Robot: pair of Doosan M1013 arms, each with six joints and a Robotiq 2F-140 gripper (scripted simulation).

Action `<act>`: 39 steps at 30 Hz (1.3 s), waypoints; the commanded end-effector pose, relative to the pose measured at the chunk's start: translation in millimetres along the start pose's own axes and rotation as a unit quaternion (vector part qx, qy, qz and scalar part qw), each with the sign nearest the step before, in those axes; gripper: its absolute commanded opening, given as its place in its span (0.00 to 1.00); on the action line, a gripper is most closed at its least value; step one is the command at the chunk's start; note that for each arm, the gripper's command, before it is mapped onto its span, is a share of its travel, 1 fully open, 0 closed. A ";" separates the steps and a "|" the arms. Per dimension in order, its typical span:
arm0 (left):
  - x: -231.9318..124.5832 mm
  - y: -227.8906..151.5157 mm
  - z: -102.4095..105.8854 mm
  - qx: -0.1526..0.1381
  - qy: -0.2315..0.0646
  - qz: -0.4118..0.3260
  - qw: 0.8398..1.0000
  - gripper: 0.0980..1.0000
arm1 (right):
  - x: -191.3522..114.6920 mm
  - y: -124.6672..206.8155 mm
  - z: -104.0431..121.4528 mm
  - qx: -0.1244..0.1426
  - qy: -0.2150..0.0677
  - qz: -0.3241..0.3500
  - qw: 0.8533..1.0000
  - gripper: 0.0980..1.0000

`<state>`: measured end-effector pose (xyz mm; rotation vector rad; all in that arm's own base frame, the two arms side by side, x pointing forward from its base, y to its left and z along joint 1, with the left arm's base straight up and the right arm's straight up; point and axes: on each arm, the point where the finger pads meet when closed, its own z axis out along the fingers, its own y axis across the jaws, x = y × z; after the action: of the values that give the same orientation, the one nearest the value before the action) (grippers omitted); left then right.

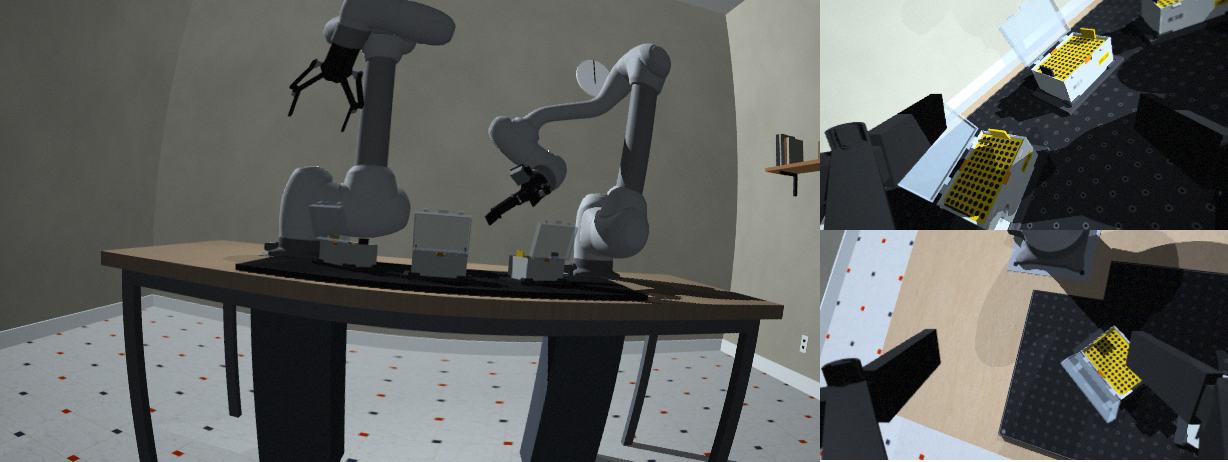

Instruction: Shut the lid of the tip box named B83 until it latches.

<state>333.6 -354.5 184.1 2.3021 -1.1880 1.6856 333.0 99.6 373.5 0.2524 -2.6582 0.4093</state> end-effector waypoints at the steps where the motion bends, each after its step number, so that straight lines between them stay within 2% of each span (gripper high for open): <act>1: 0.6 0.0 0.0 0.000 0.000 0.000 1.000 1.00 | 0.1 0.0 -0.6 0.000 -0.001 0.000 1.000 1.00; 17: 0.6 0.0 0.0 0.000 0.000 0.000 1.000 1.00 | 0.1 0.0 -0.6 0.000 -0.001 0.000 1.000 1.00; 18: 0.6 0.0 0.0 0.000 0.000 0.000 1.000 0.00 | -4.0 -2.9 -0.7 -0.003 -0.001 0.016 1.000 1.00; 25: 0.6 0.0 0.0 0.000 0.000 0.000 1.000 0.00 | -28.0 -21.3 -1.3 -0.024 -0.007 0.131 0.991 1.00; 32: 0.6 0.0 0.0 0.000 0.000 0.000 1.000 0.00 | -48.1 -39.3 -1.2 -0.045 -0.009 0.243 0.969 1.00; 34: 0.6 0.0 0.0 0.000 0.000 0.000 1.000 0.00 | -48.1 -39.3 -1.2 -0.045 -0.009 0.243 0.969 1.00; 39: 0.6 0.0 0.0 0.000 0.000 0.000 1.000 0.00 | -60.5 -51.8 -0.8 -0.060 -0.008 0.322 0.945 1.00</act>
<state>333.6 -354.5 184.1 2.3021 -1.1880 1.6856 391.6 63.1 360.8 -0.5106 -2.7242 0.4328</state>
